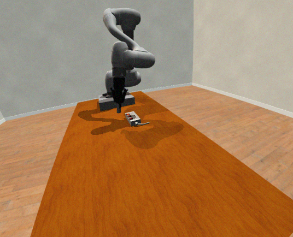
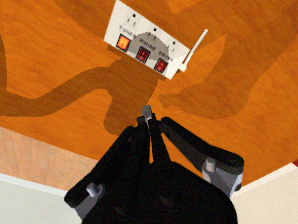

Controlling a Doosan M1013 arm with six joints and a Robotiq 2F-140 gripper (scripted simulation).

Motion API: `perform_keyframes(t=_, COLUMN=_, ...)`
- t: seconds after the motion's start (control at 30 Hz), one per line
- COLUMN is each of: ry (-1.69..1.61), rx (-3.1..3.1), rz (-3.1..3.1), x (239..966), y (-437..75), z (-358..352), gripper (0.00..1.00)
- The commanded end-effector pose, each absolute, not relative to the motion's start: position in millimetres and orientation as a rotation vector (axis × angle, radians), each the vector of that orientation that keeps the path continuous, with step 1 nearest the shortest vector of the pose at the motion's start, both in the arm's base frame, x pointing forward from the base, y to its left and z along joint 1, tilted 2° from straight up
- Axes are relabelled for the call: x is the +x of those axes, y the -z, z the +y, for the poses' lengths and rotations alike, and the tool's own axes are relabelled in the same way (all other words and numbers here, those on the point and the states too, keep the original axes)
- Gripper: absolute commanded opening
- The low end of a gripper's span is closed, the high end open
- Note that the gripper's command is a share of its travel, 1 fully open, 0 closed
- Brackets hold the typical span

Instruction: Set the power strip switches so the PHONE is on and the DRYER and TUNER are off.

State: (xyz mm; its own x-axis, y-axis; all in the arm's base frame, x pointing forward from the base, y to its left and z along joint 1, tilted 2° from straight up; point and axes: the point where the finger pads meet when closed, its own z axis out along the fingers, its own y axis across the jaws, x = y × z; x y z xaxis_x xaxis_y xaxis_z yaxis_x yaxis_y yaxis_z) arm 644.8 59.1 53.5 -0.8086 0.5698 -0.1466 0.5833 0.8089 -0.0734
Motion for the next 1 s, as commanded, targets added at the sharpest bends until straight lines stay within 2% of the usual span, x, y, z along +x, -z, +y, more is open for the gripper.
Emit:
perform_keyframes(t=0.0, ry=0.184, rx=0.922, rz=2.878, x=642, y=-52, z=59, gripper=0.00)
perform_keyframes(t=0.13, ry=0.184, rx=0.922, rz=2.878, x=642, y=-46, z=59, gripper=0.00)
perform_keyframes(t=0.33, ry=0.184, rx=0.922, rz=2.878, x=640, y=17, z=60, gripper=0.00)
perform_keyframes(t=0.97, ry=0.184, rx=0.922, rz=2.878, x=640, y=18, z=60, gripper=0.00)
